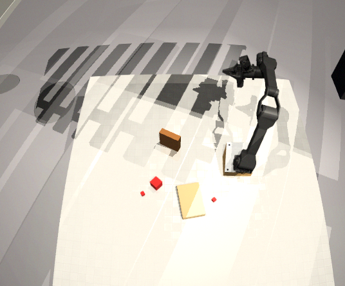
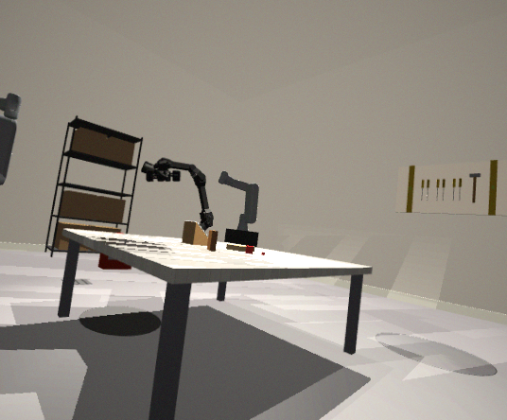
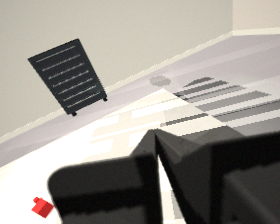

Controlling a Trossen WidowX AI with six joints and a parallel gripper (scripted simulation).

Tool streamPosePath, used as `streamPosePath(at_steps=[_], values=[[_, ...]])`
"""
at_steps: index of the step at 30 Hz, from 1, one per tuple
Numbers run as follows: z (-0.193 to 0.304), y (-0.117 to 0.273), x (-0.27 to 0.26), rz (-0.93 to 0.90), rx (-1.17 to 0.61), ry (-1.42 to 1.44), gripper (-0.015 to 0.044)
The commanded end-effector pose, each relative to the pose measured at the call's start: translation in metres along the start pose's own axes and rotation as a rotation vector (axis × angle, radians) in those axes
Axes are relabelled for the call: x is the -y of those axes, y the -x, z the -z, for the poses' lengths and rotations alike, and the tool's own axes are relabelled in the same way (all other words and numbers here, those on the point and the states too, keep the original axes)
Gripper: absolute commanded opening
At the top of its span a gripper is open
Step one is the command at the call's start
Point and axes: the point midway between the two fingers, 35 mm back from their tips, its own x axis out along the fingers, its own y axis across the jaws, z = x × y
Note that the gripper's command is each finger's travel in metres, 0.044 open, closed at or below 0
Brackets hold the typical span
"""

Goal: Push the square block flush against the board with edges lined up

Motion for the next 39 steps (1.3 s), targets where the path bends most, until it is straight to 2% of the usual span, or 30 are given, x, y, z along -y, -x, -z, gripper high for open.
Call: streamPosePath(at_steps=[1,22,39], values=[[0.007,-0.023,-0.007,-0.014,-0.084,-0.108,0.0],[0.046,-0.131,-0.057,0.079,-0.513,-0.644,0.0],[0.091,-0.194,-0.1,0.396,-0.788,-1.006,0.0]])
